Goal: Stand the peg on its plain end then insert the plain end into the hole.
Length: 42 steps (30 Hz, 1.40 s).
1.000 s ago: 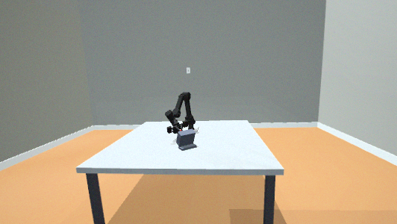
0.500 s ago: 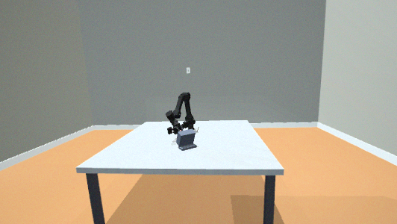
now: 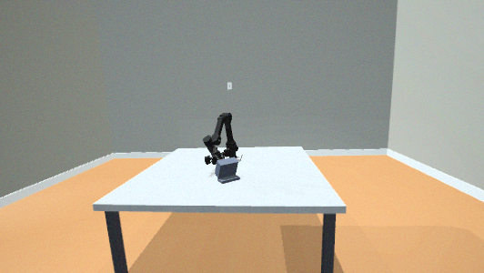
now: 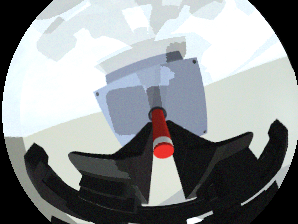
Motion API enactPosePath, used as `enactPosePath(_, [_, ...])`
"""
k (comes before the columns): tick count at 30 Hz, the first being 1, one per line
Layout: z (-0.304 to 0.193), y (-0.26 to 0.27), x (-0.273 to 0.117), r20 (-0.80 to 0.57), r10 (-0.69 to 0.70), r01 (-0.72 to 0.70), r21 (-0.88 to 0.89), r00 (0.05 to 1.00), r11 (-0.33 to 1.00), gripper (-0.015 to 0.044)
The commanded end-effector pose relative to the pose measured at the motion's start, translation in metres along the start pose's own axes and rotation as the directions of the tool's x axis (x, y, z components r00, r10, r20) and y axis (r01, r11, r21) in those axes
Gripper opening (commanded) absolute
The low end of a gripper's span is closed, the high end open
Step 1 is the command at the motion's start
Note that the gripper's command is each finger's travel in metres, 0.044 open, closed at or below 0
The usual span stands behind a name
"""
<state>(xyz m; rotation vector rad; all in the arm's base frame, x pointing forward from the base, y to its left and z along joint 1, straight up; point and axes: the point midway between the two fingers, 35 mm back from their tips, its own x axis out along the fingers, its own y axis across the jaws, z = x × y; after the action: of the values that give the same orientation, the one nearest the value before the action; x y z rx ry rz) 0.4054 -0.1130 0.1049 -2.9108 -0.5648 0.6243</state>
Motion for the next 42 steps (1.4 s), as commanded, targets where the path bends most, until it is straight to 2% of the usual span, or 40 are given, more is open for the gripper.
enactPosePath(1, [0.001,0.001,0.003,0.003,0.002,-0.002,0.007,1.000,1.000,0.0000])
enactPosePath(18, [0.001,0.000,0.005,0.001,-0.001,0.001,0.001,1.000,1.000,0.0000])
enactPosePath(35, [0.001,0.001,0.000,0.004,0.000,0.000,0.002,1.000,1.000,0.0440])
enactPosePath(42, [0.001,0.003,-0.013,0.010,0.001,-0.001,0.002,1.000,1.000,0.0440])
